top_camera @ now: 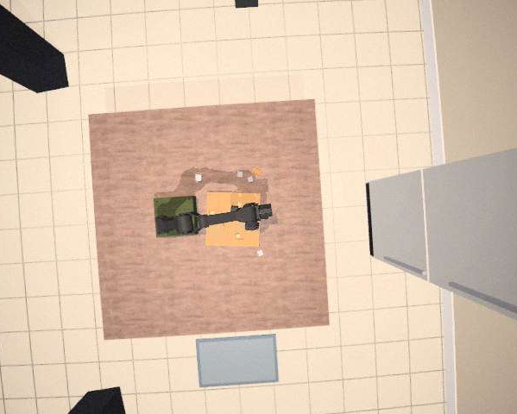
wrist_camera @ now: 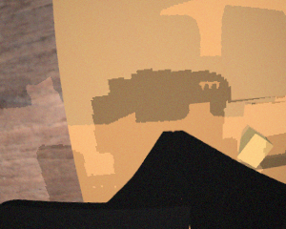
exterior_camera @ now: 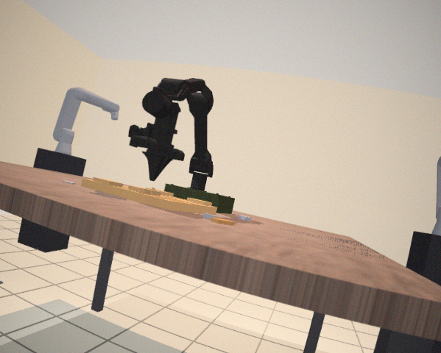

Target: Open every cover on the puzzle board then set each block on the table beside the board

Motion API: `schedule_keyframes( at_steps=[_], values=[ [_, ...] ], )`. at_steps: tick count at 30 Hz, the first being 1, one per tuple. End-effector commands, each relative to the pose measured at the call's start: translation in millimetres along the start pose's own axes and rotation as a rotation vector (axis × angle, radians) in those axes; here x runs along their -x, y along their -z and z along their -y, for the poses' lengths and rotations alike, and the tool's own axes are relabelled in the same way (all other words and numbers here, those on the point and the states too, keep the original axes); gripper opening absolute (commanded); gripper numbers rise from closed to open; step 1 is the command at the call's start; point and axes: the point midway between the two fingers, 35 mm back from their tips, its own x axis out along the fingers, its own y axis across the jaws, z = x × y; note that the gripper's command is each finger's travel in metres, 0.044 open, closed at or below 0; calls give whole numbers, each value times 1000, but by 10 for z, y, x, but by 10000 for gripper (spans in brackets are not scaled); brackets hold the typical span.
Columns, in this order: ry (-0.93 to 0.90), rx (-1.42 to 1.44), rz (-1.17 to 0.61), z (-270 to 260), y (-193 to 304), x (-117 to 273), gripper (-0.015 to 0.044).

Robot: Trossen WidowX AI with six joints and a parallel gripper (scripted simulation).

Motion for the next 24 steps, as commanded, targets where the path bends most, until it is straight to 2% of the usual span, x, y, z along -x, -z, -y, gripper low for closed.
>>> schedule_keyframes(
  at_steps=[1,9,24],
  values=[
    [-10,6,4,-14,-8,86,0],
    [0,-4,0,29,0,104,0],
    [2,-97,2,736,22,306,0]
  ],
)
